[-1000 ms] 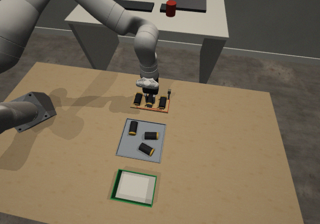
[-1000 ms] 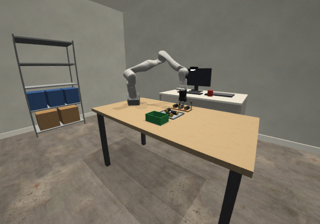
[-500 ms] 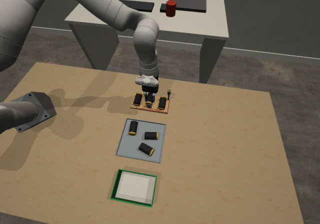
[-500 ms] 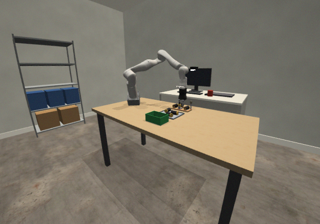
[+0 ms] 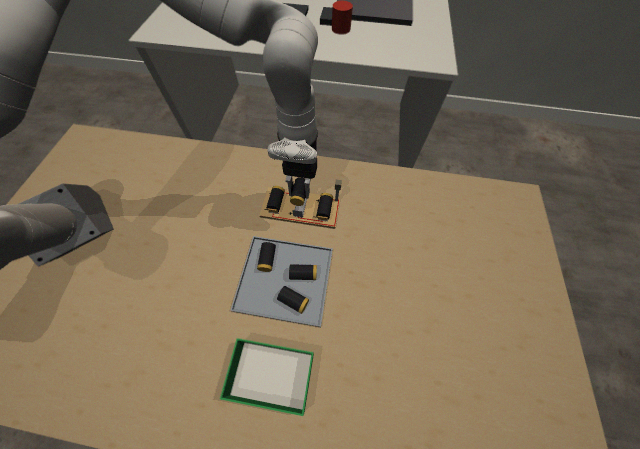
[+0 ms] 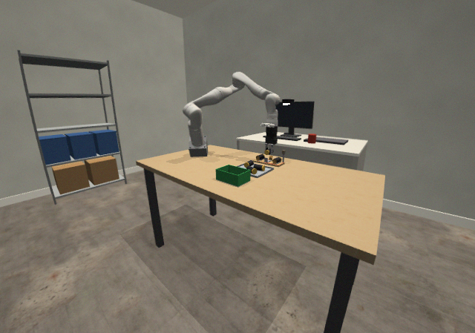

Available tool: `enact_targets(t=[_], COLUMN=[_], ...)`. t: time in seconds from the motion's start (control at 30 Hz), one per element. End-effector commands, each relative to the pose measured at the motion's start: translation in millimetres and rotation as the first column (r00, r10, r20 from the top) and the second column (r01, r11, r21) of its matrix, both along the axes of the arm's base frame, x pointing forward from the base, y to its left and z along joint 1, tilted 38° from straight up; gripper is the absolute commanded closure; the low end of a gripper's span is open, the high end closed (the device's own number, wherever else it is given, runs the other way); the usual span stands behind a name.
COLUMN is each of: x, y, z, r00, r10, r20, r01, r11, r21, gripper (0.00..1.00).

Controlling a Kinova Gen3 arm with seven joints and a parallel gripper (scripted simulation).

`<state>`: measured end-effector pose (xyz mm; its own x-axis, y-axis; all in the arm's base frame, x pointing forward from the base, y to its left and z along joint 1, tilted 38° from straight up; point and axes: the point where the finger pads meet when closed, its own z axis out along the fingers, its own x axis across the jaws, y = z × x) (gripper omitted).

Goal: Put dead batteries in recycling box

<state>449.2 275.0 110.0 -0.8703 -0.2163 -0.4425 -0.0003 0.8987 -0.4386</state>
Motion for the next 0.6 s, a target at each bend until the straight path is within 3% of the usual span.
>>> enact_targets(t=[0.0, 0.23, 0.57], x=[-1.4, -33.5, -36.7], y=[4.1, 28.3, 30.5], z=[3.3, 53.9, 58.9], r00=[1.0, 1.0, 1.0], r10=[0.006, 0.006, 0.006], r20=[0.002, 0.002, 0.002], r01=[-0.006, -0.006, -0.006], r11=[1.0, 1.0, 1.0], r21=[0.004, 0.004, 0.004], gripper=[0.43, 0.43, 0.43])
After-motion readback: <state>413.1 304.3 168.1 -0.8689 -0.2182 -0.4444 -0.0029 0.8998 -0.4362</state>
